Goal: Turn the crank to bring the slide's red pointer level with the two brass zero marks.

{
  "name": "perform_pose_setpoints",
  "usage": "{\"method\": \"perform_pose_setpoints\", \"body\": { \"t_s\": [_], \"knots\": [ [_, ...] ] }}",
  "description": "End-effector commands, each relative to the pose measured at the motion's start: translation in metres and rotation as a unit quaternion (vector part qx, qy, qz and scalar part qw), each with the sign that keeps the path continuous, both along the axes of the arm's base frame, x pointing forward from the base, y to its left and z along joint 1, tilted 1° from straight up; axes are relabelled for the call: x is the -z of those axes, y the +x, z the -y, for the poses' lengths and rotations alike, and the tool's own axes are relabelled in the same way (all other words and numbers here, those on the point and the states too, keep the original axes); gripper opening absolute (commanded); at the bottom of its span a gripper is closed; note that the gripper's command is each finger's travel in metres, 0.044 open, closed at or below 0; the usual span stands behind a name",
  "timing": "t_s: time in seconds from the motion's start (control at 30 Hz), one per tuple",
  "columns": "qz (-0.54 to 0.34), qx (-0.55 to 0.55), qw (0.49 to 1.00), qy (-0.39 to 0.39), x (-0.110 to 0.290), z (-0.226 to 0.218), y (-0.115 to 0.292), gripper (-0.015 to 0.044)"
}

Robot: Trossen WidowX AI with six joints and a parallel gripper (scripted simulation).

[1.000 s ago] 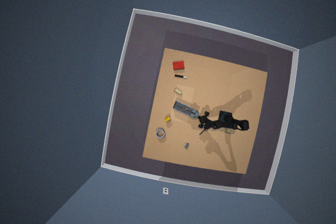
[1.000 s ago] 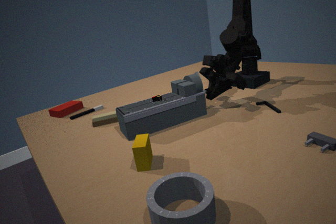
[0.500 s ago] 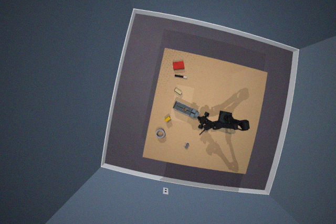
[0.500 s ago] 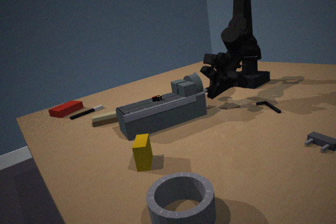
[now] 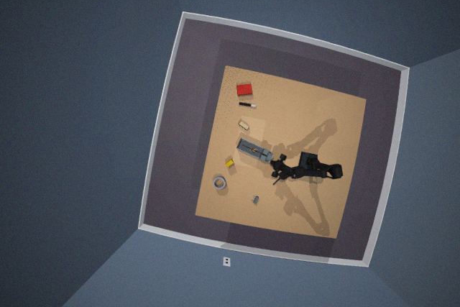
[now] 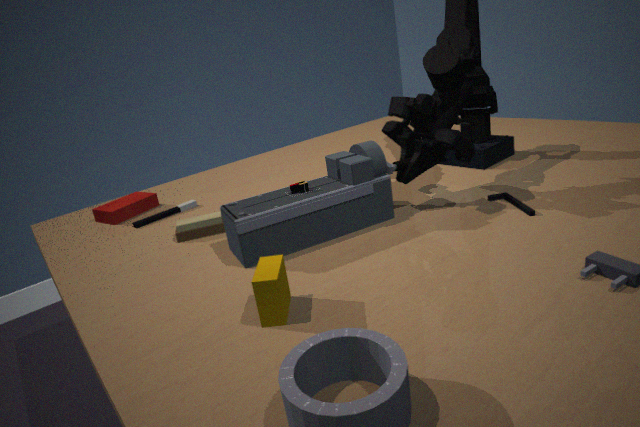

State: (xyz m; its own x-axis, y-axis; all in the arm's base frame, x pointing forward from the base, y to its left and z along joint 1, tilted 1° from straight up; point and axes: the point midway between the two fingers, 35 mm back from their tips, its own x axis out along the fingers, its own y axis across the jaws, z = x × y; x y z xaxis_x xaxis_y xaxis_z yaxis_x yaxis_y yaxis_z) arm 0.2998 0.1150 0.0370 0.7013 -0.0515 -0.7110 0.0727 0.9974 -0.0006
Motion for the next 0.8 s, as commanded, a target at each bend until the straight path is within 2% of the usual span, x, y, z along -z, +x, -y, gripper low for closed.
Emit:
{"method": "perform_pose_setpoints", "body": {
  "t_s": [0.0,0.77],
  "knots": [
    [0.007,-0.002,1.000,0.003,-0.009,-0.003,0.000,0.0000],
    [0.007,-0.002,1.000,0.003,-0.035,0.009,-0.001,0.0000]
  ]
}}
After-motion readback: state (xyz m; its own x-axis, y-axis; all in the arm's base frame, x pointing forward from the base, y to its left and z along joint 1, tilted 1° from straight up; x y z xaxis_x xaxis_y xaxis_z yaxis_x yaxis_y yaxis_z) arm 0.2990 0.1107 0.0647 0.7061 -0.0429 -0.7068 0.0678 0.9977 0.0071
